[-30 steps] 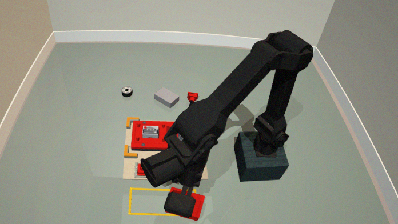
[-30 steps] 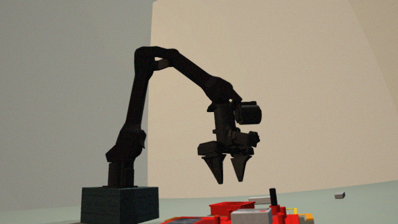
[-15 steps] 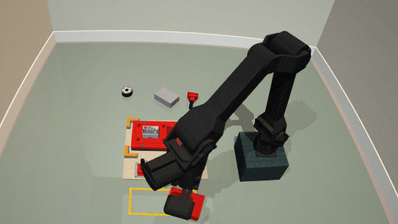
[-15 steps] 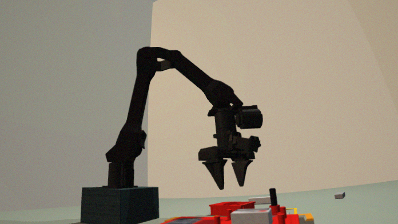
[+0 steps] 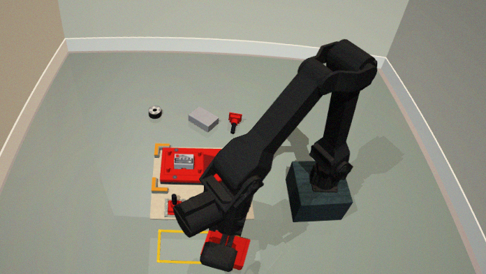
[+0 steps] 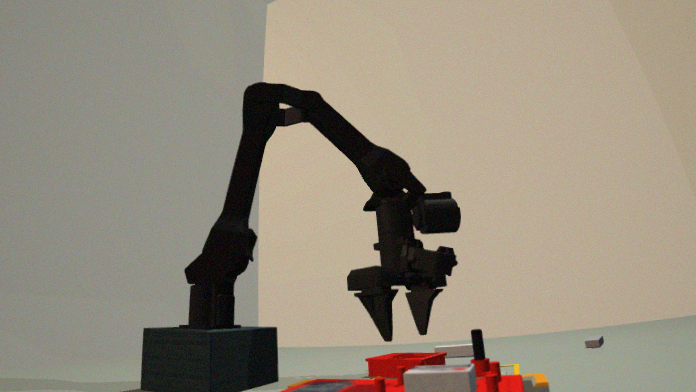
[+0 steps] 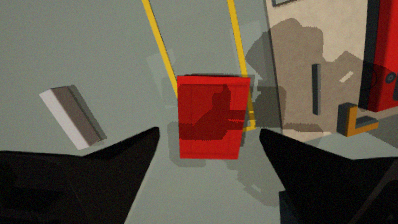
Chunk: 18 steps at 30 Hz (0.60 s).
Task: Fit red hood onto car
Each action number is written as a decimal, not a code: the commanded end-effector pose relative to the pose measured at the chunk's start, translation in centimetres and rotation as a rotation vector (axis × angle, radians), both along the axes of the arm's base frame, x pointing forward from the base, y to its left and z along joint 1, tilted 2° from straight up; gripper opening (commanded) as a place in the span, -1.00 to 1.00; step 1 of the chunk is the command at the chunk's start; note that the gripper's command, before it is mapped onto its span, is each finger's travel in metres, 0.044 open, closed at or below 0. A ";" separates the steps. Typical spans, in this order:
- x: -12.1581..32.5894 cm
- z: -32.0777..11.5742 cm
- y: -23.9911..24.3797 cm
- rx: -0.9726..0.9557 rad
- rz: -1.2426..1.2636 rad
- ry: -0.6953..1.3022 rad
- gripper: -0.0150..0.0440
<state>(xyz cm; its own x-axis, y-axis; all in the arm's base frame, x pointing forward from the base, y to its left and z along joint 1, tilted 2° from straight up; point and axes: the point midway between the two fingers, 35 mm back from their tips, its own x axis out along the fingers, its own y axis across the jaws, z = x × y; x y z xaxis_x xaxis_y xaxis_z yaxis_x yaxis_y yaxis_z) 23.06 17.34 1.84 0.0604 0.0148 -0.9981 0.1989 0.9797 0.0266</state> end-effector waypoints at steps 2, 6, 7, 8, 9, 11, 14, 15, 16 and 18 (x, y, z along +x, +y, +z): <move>-0.1 -0.6 -0.1 -0.006 -0.006 0.003 1.00; -0.1 -1.0 -0.1 -0.006 -0.006 0.003 1.00; -0.1 -1.1 -0.1 -0.006 -0.006 0.003 1.00; -0.1 -1.2 -0.1 -0.006 -0.006 0.003 1.00; -0.1 -1.3 -0.1 -0.006 -0.006 0.003 1.00; -0.2 -1.4 -0.2 -0.006 -0.006 0.003 1.00; -0.2 -1.7 -0.2 -0.006 -0.006 0.004 1.00; -0.2 -1.8 -0.2 -0.006 -0.006 0.004 1.00; -0.2 -1.9 -0.2 -0.006 -0.006 0.004 1.00; -0.2 -2.1 -0.2 -0.006 -0.006 0.004 1.00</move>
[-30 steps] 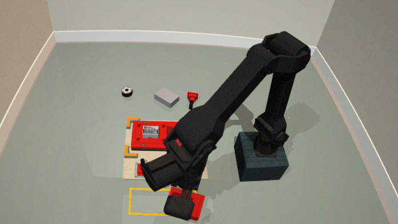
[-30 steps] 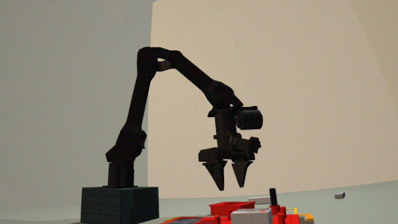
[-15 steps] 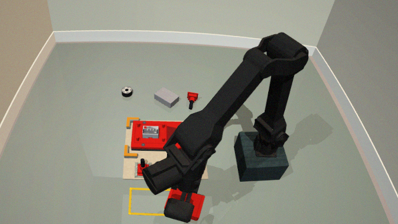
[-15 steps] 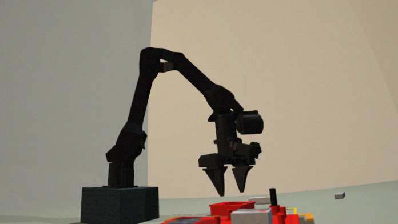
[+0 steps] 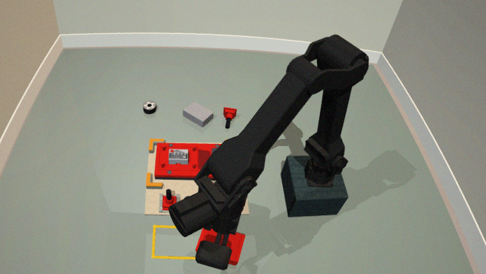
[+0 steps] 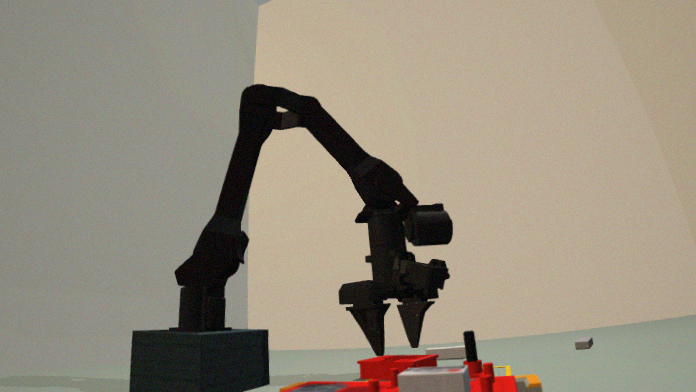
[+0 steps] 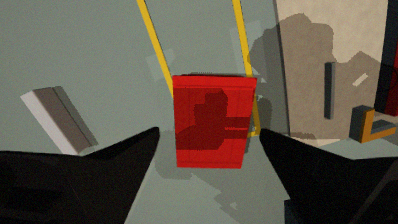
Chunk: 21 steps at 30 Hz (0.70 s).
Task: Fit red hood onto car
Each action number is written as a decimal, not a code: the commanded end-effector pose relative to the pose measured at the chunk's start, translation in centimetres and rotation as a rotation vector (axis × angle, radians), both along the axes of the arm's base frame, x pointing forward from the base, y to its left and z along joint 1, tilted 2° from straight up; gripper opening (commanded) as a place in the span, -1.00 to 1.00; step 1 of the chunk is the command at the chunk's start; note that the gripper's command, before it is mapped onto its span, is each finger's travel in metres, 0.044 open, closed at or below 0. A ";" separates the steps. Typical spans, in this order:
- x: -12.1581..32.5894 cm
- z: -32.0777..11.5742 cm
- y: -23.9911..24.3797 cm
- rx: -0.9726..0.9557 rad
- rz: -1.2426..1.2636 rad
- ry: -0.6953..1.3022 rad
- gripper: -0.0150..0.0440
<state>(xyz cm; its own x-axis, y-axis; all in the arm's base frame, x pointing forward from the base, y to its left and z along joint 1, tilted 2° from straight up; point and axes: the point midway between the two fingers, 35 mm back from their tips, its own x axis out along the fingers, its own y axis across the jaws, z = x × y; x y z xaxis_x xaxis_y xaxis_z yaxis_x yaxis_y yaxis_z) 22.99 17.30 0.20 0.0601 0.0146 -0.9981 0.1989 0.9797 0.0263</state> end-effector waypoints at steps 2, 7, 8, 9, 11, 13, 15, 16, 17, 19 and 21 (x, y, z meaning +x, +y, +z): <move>-0.1 -0.6 -0.2 -0.006 -0.006 0.003 1.00; -0.1 -0.7 -0.2 -0.006 -0.006 0.003 1.00; -0.1 -0.7 -0.2 -0.006 -0.006 0.003 1.00; -0.1 -0.8 -0.2 -0.006 -0.006 0.003 1.00; -0.1 -0.9 -0.2 -0.006 -0.006 0.003 1.00; -0.1 -1.0 -0.2 -0.006 -0.006 0.003 1.00; -0.1 -1.1 -0.2 -0.006 -0.006 0.003 1.00; -0.1 -1.1 -0.2 -0.006 -0.006 0.003 1.00; -0.1 -1.2 -0.2 -0.006 -0.006 0.003 1.00; -0.1 -1.3 -0.2 -0.006 -0.006 0.003 1.00; -0.1 -1.4 -0.2 -0.006 -0.006 0.003 1.00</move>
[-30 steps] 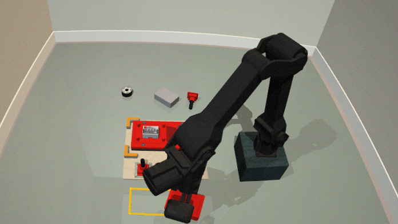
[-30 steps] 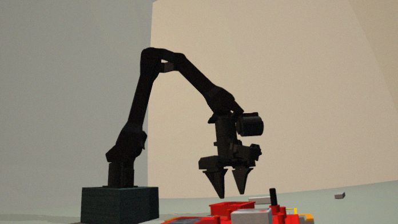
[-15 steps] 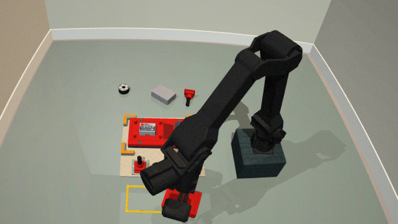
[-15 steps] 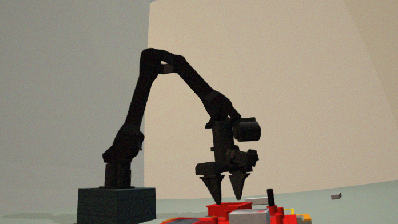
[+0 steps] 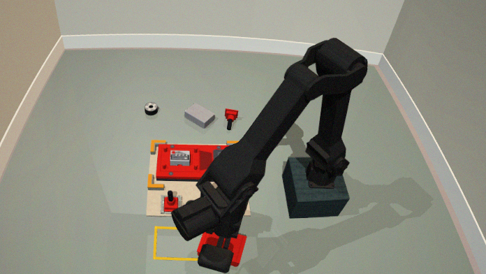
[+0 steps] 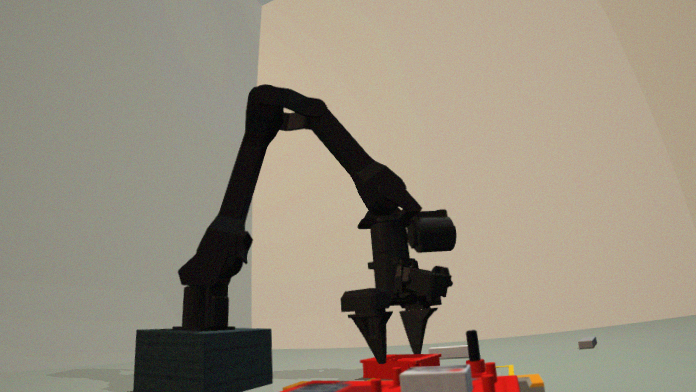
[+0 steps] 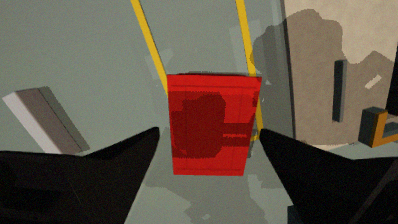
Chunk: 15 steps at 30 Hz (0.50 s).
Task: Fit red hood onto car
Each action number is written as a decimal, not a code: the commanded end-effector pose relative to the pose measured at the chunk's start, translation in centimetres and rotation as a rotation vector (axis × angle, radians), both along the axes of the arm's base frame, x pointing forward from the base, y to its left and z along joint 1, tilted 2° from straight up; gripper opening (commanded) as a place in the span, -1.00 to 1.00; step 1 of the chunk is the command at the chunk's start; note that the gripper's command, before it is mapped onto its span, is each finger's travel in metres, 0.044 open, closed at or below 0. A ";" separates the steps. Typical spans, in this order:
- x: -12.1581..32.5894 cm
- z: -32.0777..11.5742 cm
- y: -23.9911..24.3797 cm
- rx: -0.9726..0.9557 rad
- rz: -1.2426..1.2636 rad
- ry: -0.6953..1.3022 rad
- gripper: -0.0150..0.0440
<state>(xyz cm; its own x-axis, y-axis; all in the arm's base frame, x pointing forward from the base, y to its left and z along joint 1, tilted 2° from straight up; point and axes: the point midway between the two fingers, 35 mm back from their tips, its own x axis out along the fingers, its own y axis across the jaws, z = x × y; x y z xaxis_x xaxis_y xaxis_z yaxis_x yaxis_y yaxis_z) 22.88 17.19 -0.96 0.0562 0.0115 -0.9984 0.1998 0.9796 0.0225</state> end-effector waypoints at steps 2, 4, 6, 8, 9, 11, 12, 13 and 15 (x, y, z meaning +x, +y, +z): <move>0.0 -0.3 -0.1 -0.003 -0.005 -0.001 1.00; 0.0 -0.4 -0.1 -0.003 -0.005 -0.001 1.00; 0.0 -0.5 -0.1 -0.003 -0.005 -0.001 1.00; 0.0 -0.6 -0.1 -0.003 -0.005 -0.001 1.00; 0.0 -0.6 -0.1 -0.003 -0.005 -0.001 1.00; 0.0 -0.7 -0.1 -0.003 -0.005 -0.001 1.00; 0.0 -0.8 -0.1 -0.003 -0.005 -0.001 1.00; 0.0 -0.8 -0.1 -0.003 -0.005 -0.001 1.00; 0.0 -0.9 -0.1 -0.003 -0.005 -0.001 1.00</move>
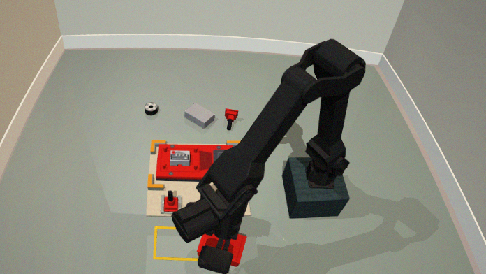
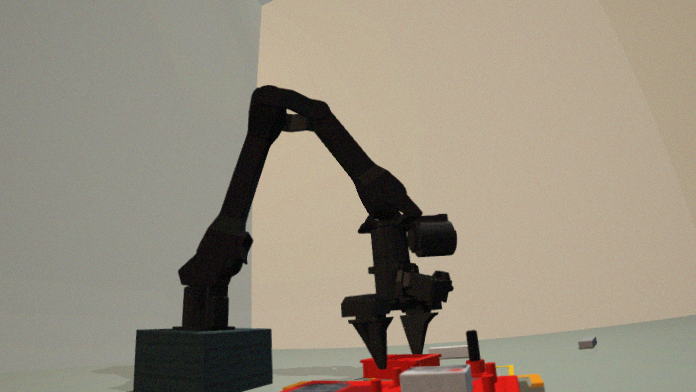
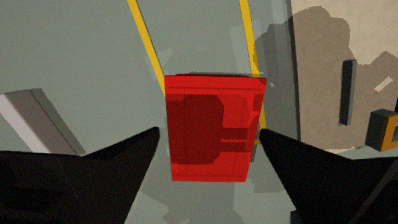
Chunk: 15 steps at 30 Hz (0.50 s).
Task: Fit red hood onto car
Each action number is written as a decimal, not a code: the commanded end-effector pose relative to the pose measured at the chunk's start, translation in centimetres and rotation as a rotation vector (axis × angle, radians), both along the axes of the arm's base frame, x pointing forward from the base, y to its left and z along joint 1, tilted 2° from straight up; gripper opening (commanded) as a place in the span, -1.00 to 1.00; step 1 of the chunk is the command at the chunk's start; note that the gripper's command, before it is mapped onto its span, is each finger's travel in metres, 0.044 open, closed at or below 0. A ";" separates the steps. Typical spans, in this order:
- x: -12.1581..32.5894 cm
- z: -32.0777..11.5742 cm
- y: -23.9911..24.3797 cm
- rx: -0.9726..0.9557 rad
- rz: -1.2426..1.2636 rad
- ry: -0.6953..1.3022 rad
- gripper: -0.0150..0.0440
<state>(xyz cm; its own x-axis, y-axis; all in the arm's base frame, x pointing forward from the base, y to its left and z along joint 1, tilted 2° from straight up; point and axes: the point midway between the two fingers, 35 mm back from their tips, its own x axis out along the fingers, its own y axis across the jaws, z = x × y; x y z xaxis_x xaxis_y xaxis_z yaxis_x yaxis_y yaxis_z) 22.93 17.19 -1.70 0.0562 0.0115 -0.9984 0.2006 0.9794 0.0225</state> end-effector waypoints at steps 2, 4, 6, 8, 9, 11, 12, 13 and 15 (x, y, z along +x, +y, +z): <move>0.0 -0.3 -0.1 -0.003 -0.004 -0.001 1.00; 0.0 -0.4 -0.1 -0.003 -0.004 -0.001 1.00; 0.0 -0.5 -0.1 -0.003 -0.004 0.000 1.00; 0.0 -0.6 -0.1 -0.003 -0.004 0.000 1.00; 0.0 -0.6 -0.1 -0.003 -0.004 0.000 1.00; 0.0 -0.5 0.0 0.000 -0.001 0.000 0.91; 0.0 -0.5 0.0 0.000 -0.001 0.000 0.82; 0.0 -0.5 0.0 0.000 -0.001 0.000 0.73; 0.0 -0.5 0.0 0.000 -0.001 0.000 0.62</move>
